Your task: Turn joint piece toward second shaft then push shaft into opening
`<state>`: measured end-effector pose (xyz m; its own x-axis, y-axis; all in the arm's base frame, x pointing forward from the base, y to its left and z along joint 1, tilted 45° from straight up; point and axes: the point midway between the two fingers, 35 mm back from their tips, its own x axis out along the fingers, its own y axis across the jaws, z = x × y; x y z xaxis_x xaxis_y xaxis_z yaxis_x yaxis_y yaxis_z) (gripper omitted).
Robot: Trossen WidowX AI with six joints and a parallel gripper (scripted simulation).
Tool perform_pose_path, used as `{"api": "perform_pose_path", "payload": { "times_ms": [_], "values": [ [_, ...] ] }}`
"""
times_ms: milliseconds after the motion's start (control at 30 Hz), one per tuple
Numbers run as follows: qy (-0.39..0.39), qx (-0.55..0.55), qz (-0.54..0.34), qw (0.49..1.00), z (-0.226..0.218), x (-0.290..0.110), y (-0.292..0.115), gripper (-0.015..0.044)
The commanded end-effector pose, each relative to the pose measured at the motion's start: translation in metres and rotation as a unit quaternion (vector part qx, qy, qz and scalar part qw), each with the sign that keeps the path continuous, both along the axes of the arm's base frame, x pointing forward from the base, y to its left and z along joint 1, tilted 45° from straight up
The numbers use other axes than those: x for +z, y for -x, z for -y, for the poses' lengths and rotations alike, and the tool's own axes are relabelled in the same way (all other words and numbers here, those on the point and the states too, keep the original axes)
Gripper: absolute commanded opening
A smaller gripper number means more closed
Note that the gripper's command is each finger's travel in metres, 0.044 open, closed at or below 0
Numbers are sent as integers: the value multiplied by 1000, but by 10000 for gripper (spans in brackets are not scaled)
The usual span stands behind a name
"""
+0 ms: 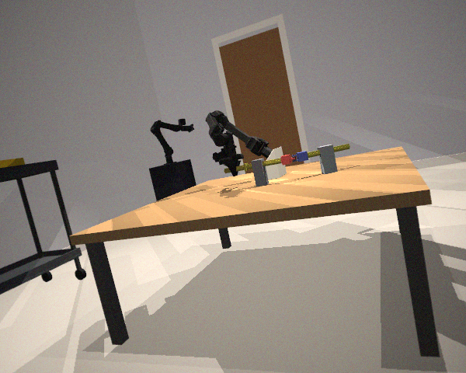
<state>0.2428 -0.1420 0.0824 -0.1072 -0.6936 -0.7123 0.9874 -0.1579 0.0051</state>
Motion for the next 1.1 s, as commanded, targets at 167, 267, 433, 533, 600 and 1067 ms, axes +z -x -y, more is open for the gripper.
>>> {"api": "perform_pose_path", "payload": {
  "times_ms": [167, 267, 433, 533, 600, 1067],
  "values": [
    [-1, 0, 1, 1000, -11, -12, -2, 0],
    [-1, 0, 1, 1000, -15, -15, -3, 0],
    [-1, 0, 1, 1000, -20, -21, -4, 0],
    [-1, 0, 1, 1000, -24, -24, -4, 0],
    [-1, 0, 1, 1000, -25, -25, -4, 0],
    [0, 0, 1, 1000, -24, -23, -4, 52]
  ]
}}
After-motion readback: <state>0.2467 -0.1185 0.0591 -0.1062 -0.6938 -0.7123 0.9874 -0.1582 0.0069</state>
